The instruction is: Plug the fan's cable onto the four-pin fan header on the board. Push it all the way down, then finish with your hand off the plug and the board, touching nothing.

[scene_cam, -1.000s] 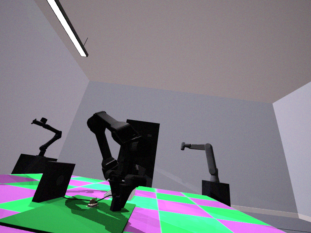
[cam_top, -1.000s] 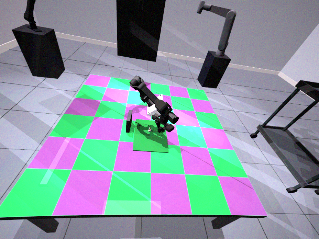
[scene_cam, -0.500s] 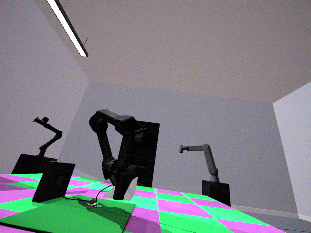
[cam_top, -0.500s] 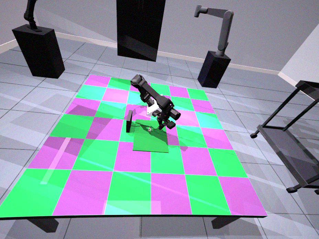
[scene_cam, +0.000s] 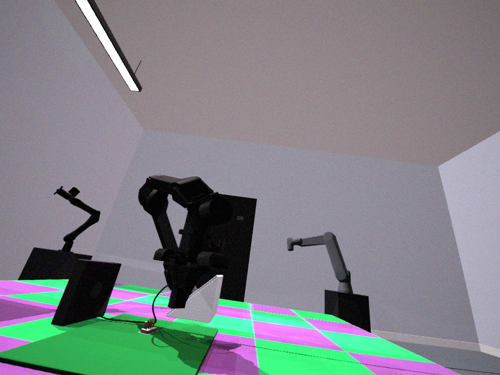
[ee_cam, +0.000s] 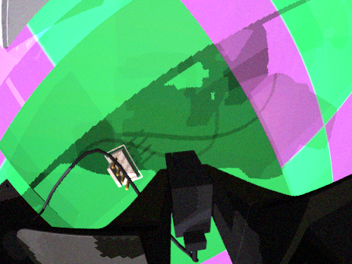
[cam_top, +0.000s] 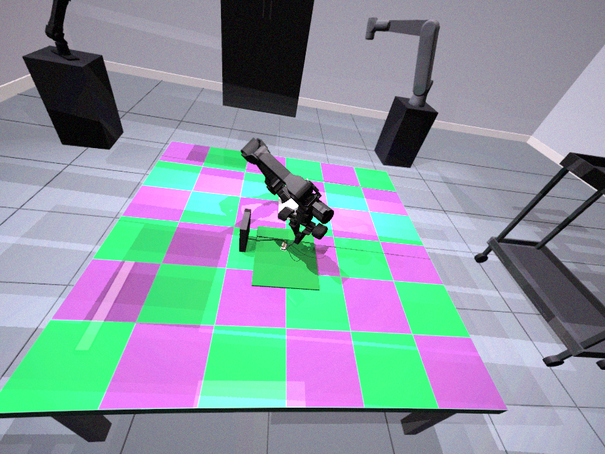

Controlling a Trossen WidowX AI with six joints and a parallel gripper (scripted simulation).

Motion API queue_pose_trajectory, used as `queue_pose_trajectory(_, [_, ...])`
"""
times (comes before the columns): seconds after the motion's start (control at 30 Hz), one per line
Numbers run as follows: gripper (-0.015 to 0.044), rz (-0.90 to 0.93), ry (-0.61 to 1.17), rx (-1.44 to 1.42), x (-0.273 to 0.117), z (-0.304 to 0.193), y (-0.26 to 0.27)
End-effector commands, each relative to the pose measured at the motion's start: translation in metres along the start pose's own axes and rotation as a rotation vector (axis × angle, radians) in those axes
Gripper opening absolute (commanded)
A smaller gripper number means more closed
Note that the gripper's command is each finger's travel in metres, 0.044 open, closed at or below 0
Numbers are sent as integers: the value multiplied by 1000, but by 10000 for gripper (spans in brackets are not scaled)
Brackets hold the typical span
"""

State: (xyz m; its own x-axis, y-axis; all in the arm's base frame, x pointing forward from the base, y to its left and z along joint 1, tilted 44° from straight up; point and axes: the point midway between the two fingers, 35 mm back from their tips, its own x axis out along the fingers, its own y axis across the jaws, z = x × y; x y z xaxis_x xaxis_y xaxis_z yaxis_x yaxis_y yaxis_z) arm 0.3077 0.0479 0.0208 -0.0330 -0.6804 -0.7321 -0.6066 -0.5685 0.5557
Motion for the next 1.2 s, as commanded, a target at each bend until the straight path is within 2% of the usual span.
queue_pose_trajectory(0.0, [0,12,-3,-138,3,-9,19])
queue_pose_trajectory(0.23, [0,16,-3,-346,4,-22,46])
queue_pose_trajectory(1.17, [0,16,-4,-358,3,-15,50])
